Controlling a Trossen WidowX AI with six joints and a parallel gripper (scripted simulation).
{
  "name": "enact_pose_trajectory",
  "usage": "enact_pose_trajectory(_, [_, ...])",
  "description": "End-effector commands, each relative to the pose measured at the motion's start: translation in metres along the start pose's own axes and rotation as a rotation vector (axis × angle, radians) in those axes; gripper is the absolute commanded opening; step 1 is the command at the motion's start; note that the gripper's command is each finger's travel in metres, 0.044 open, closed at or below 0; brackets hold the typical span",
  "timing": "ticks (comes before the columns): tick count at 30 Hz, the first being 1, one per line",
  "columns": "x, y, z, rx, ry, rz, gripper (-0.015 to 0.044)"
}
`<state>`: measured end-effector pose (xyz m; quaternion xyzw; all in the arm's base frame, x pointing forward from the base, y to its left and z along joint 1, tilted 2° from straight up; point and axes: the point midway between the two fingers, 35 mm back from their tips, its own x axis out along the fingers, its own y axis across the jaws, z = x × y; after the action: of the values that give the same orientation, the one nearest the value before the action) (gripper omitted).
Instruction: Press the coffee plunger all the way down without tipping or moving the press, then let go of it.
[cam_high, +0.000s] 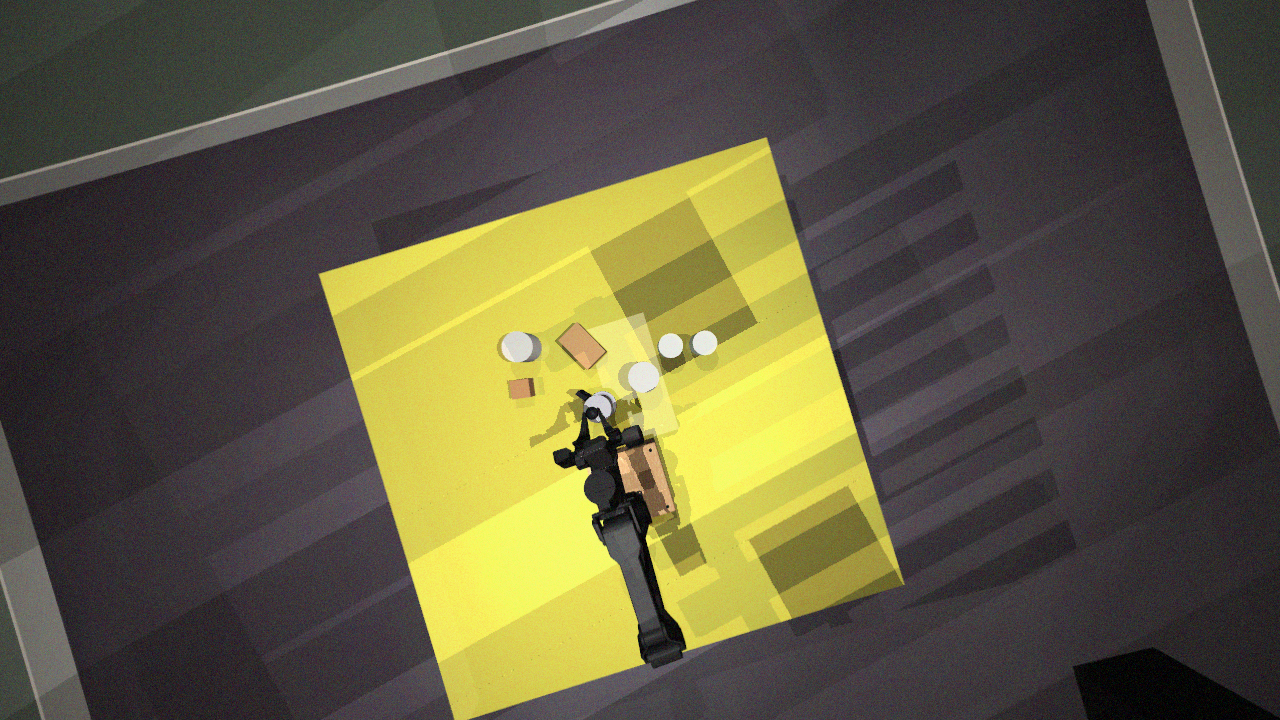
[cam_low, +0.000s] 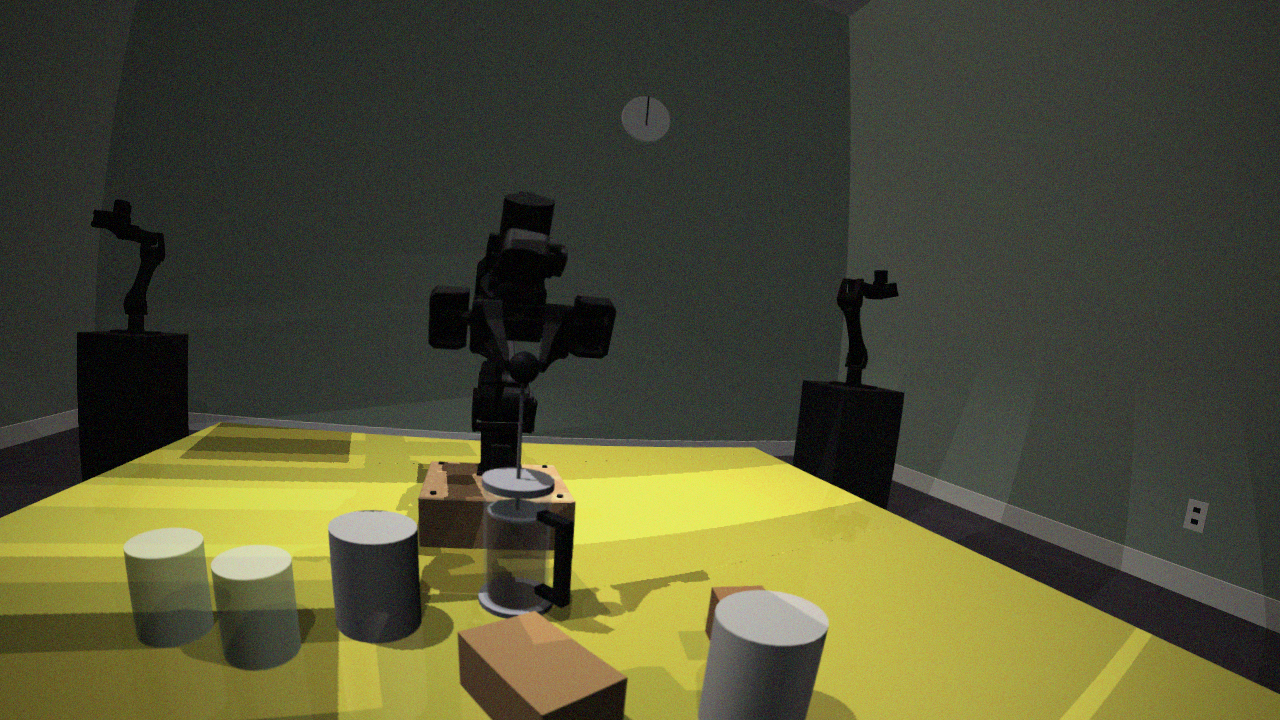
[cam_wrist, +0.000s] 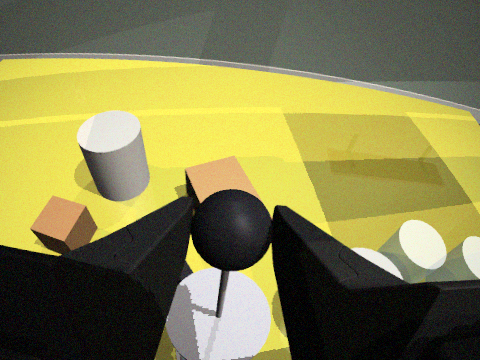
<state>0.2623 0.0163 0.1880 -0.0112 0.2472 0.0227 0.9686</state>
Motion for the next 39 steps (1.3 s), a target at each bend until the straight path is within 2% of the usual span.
enact_pose_trajectory(1, [0.008, 0.000, -0.019, -0.005, 0.042, 0.003, 0.0115])
enact_pose_trajectory(39, [0.047, -0.001, -0.063, -0.005, 0.041, 0.003, 0.0115])
